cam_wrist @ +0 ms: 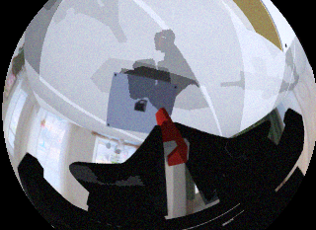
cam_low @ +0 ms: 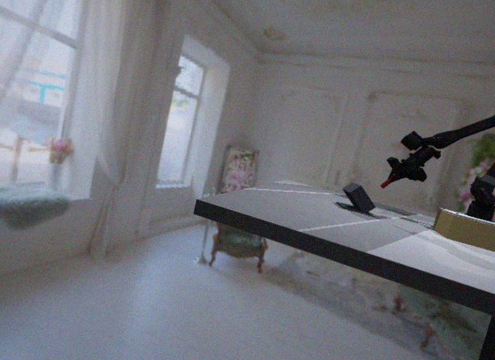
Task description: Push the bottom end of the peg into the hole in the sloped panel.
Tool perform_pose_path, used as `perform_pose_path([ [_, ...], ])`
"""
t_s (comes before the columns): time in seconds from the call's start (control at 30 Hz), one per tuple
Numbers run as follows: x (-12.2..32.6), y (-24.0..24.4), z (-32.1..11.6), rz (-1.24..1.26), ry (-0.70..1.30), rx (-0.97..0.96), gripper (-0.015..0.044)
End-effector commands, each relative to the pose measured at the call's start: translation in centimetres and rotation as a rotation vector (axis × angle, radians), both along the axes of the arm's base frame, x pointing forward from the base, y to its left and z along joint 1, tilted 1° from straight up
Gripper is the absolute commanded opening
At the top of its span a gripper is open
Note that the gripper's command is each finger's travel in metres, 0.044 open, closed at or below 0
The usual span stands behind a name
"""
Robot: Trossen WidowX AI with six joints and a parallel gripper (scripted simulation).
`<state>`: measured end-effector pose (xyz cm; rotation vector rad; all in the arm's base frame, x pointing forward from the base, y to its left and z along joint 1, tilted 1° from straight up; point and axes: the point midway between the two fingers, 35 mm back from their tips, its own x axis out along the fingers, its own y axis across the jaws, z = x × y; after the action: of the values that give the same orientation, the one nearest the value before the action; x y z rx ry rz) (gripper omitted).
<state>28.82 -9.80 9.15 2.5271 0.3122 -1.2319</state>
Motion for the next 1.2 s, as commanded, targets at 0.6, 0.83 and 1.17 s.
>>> perform_pose_path([
  [0.6, 1.1, -0.9, -0.7, -0.136, -0.044, 0.083, 0.0],
  [0.83, 1.7, -1.2, -1.3, -0.178, -0.054, 0.11, 0.0],
  [1.17, 2.4, -1.5, -2.2, -0.238, -0.07, 0.15, 0.0],
])
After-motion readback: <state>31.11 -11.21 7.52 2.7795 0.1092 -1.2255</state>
